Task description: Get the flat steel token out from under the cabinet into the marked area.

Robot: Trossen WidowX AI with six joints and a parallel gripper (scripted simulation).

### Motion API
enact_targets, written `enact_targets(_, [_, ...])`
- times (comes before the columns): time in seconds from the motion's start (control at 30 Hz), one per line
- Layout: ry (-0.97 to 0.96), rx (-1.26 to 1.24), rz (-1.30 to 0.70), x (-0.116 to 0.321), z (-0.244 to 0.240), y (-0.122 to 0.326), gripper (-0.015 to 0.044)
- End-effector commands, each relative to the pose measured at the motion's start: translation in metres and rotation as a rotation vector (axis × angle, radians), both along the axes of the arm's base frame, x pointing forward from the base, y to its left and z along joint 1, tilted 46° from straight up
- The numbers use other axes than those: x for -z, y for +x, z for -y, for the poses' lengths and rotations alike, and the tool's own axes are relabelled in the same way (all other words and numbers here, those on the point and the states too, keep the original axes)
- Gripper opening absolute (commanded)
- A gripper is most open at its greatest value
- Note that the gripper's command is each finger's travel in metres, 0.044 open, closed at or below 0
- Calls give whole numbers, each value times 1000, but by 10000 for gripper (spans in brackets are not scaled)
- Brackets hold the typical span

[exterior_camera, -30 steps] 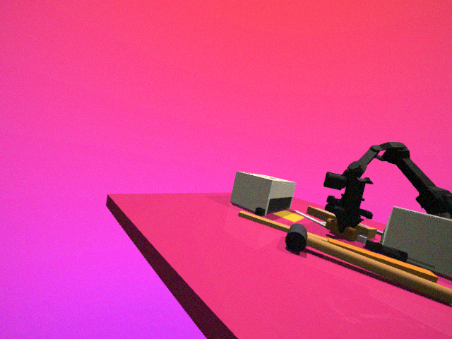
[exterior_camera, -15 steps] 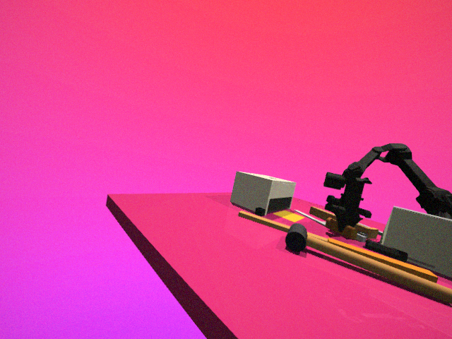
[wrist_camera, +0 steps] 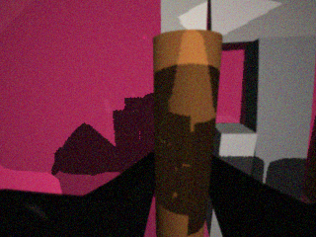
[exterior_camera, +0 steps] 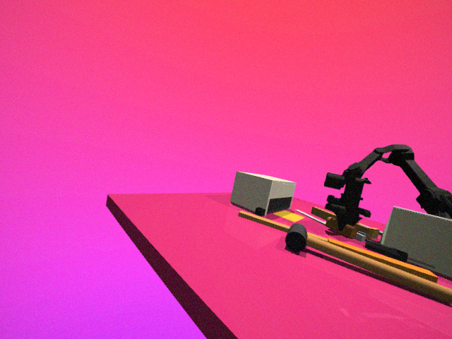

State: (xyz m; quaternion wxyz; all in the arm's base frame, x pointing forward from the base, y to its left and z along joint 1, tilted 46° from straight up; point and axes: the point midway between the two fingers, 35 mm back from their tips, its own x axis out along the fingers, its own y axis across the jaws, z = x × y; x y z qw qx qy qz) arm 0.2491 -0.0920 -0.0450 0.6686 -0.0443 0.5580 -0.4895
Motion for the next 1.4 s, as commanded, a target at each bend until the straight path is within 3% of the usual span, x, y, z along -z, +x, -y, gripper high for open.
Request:
enact_targets(0.0, [-5, 5, 9, -5, 4, 0, 0])
enact_targets(1.37, [-6, 5, 8, -31, 28, -12, 0])
